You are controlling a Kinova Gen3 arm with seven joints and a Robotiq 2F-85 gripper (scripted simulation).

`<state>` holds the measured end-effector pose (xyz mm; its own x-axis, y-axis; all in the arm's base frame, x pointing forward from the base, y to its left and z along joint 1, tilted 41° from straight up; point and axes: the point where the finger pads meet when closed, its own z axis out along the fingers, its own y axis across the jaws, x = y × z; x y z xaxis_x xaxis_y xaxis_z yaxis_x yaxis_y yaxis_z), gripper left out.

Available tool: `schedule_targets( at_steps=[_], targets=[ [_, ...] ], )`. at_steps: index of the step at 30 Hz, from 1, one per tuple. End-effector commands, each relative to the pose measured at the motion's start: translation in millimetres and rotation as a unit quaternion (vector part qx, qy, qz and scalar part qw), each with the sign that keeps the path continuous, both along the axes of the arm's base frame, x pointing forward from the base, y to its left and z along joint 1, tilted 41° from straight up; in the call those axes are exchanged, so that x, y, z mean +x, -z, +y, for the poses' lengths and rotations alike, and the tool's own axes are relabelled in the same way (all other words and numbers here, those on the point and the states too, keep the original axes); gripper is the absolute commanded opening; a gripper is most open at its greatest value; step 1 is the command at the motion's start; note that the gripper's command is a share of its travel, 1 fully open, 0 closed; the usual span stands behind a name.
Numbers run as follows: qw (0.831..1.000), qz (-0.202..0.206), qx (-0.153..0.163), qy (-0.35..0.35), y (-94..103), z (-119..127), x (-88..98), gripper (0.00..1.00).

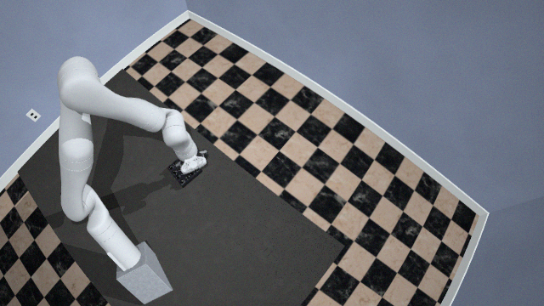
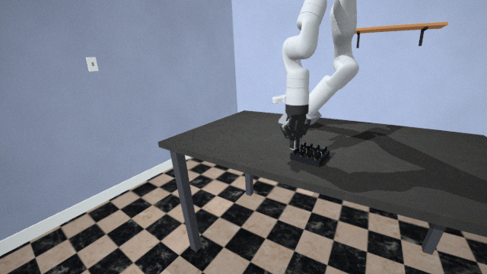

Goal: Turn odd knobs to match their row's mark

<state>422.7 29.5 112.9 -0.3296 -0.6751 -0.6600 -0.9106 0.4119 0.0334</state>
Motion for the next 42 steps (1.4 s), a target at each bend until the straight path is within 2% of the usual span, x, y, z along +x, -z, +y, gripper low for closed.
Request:
schedule_targets(
  at_steps=[1,14,42],
  targets=[
    [1.000,-0.001,-0.002,-0.004,2.7,1.0,-0.5,0.19],
    [1.000,-0.001,-0.002,-0.004,9.7,6.5,1.5,0.19],
    [1.000,-0.001,-0.002,-0.004,10.0,6.9,1.7,0.19]
  ],
)
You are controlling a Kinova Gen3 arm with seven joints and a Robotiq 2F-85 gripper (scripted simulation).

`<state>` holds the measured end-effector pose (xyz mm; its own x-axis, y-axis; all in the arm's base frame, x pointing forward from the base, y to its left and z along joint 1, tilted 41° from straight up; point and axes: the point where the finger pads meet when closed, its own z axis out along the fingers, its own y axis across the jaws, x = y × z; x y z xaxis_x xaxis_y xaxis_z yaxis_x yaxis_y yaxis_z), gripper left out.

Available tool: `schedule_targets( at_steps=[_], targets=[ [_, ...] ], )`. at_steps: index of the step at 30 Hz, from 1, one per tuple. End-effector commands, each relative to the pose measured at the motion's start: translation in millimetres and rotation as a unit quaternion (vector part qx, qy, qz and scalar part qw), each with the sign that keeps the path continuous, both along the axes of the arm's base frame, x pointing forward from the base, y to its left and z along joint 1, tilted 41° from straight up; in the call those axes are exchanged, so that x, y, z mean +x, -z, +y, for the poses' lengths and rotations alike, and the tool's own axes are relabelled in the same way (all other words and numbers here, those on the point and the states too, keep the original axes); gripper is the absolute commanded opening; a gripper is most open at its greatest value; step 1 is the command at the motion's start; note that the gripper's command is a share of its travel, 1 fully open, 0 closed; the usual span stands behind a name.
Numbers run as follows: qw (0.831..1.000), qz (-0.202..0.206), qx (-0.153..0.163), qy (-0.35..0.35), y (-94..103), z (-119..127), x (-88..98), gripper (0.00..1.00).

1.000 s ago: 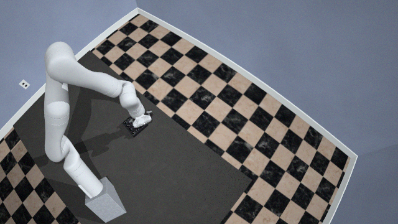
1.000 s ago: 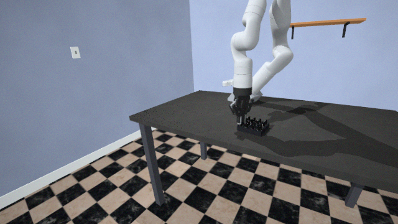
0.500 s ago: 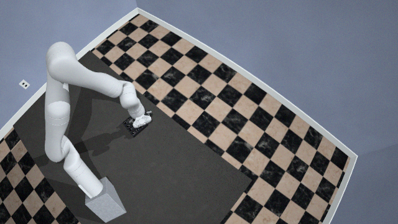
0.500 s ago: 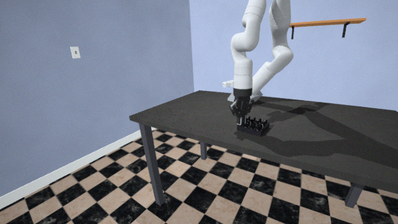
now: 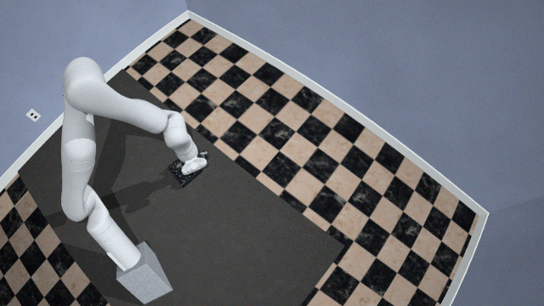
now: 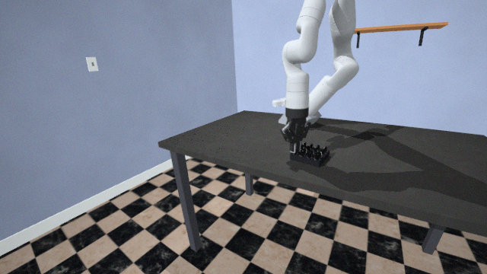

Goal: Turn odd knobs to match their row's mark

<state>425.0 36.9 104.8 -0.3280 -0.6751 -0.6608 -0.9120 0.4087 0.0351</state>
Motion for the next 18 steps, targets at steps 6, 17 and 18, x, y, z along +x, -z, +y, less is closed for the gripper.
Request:
schedule_targets(
  at_steps=[6,17,18],
  targets=[
    [1.000,-0.002,-0.003,-0.002,1.9,-0.6,-0.7,0.19],
    [1.000,-0.002,-0.003,-0.002,1.9,-0.6,-0.6,0.08],
    [1.000,-0.002,-0.003,-0.002,1.9,-0.6,-0.6,0.08]
  ],
)
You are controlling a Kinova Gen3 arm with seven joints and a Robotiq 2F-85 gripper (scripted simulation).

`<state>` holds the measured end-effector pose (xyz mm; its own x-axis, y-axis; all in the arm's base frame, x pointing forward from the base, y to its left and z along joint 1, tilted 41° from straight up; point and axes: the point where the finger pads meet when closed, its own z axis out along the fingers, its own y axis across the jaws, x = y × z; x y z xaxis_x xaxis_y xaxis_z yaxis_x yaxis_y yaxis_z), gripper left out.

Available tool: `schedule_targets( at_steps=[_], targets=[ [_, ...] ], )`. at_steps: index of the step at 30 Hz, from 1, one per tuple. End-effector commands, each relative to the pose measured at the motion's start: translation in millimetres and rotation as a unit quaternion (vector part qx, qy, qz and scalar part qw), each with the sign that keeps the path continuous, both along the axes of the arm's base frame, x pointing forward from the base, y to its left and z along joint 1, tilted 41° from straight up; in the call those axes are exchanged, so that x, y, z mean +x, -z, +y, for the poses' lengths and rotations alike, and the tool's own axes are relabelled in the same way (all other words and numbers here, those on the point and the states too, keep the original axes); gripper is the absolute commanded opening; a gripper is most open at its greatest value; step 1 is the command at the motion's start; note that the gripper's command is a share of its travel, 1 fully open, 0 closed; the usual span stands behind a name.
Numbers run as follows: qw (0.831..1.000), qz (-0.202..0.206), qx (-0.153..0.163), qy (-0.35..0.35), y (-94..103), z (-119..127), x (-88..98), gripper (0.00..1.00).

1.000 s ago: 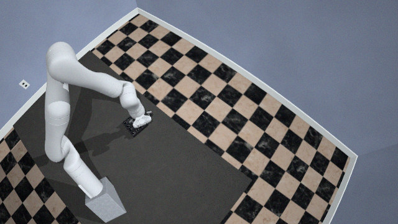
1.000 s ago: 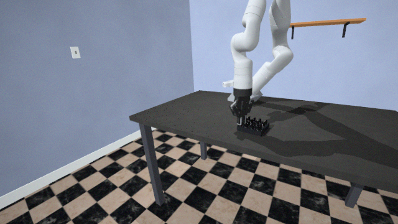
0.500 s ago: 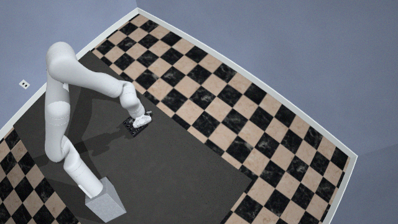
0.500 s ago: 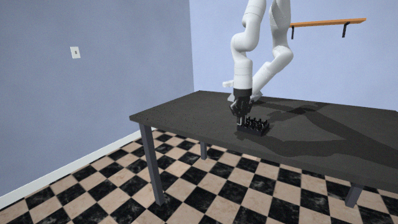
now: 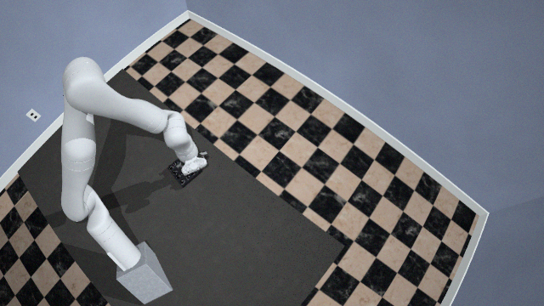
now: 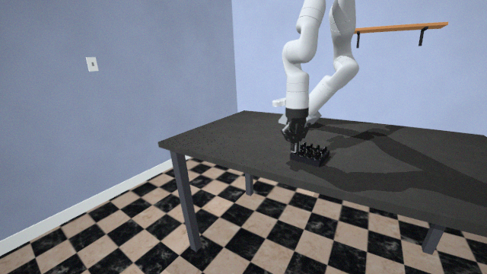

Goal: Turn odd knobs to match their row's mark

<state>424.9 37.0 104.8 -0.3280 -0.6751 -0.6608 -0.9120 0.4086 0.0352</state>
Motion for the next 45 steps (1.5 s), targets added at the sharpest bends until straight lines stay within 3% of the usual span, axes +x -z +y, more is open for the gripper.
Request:
schedule_targets(
  at_steps=[1,31,45],
  targets=[
    [1.000,-0.002,-0.003,-0.002,1.9,-0.7,-0.5,0.08],
    [1.000,-0.001,-0.002,-0.001,1.9,-0.6,-0.5,0.08],
    [0.999,0.027,0.009,0.033,1.8,-0.6,-0.4,0.08]
  ],
)
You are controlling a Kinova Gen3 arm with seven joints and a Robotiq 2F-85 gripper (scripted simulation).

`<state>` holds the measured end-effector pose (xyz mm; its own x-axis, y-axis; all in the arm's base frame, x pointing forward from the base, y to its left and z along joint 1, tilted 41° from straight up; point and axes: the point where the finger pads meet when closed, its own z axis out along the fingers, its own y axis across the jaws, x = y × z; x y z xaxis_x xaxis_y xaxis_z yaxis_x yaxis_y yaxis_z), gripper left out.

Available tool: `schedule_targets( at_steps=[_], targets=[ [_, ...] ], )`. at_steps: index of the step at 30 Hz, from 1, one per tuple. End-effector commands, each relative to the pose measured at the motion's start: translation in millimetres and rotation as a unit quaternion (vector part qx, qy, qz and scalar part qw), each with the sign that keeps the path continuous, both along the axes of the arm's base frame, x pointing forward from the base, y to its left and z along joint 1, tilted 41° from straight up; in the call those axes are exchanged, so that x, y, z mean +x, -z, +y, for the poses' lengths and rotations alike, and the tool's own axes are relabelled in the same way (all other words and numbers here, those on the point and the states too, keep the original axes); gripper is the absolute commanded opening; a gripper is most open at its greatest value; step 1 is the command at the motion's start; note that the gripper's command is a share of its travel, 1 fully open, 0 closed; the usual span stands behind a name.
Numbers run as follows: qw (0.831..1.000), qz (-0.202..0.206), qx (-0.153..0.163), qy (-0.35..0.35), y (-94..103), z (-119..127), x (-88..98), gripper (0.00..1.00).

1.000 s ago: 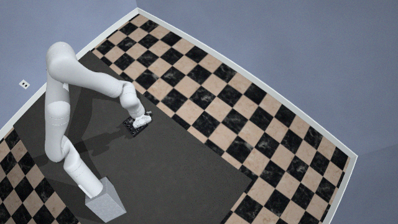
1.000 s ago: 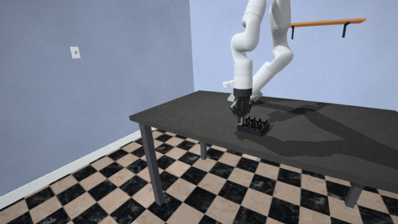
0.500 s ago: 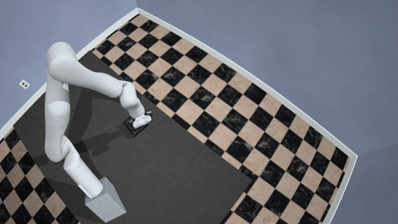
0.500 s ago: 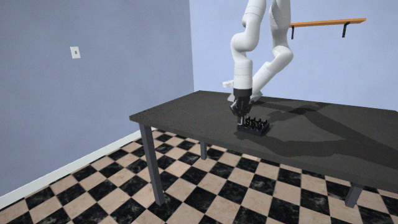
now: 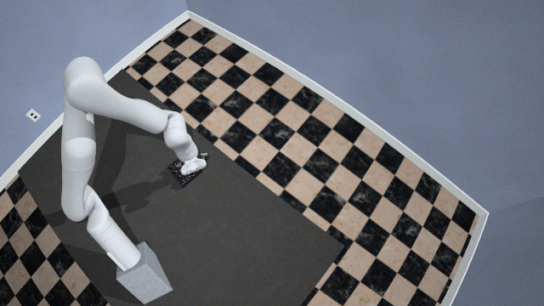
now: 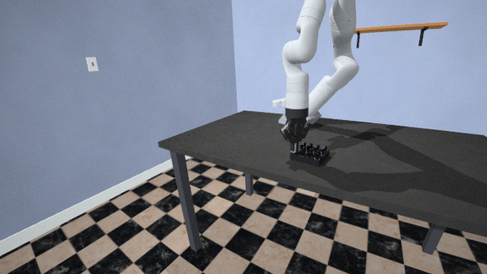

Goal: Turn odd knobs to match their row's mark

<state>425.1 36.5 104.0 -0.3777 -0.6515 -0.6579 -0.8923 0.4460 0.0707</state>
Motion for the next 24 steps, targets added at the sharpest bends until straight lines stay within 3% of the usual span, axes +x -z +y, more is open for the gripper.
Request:
schedule_targets(
  at_steps=[1,14,24],
  targets=[
    [1.000,0.015,0.004,0.018,1.0,-0.3,-0.5,0.08],
    [0.991,0.084,0.032,0.103,0.7,-0.4,0.2,0.08],
    [0.965,0.161,0.064,0.199,0.4,-0.5,0.7,0.08]
  ],
)
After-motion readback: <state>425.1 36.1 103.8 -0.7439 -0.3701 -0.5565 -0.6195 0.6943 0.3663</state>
